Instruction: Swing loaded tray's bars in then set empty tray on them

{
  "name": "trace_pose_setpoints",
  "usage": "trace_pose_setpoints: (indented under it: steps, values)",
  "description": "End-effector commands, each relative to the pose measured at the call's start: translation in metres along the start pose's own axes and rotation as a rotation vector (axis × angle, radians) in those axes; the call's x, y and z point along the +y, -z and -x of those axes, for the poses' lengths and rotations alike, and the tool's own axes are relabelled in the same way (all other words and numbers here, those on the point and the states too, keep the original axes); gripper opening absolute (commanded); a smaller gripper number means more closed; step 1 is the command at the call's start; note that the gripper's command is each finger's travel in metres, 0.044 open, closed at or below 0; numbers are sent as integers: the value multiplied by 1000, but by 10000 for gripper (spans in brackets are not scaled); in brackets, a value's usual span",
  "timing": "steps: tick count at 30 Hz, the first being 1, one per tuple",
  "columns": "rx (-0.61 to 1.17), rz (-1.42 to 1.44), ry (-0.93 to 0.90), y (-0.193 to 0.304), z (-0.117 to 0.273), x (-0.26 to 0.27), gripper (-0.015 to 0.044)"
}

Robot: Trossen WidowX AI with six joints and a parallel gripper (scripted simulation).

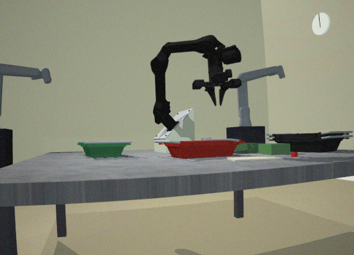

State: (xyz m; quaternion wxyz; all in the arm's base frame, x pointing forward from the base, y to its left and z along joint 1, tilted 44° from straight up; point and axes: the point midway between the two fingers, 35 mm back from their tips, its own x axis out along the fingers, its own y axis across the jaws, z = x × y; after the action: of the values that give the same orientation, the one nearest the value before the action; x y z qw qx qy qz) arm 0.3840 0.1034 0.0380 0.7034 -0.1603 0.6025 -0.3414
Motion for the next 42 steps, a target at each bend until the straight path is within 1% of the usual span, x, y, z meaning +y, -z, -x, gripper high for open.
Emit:
trace_pose_setpoints:
  steps: [1,10,24,26,37,42]
  values:
    - [14,-459,0,-21,-18,-38,82]
    - [17,-1599,14,-49,-54,-124,82]
    - [-49,-2793,47,-52,-90,-220,82]
    - [-56,-2859,48,-51,-92,-226,82]
    - [-56,-2859,48,-51,-93,-226,82]
    - [-56,-2859,48,-52,-108,-226,82]
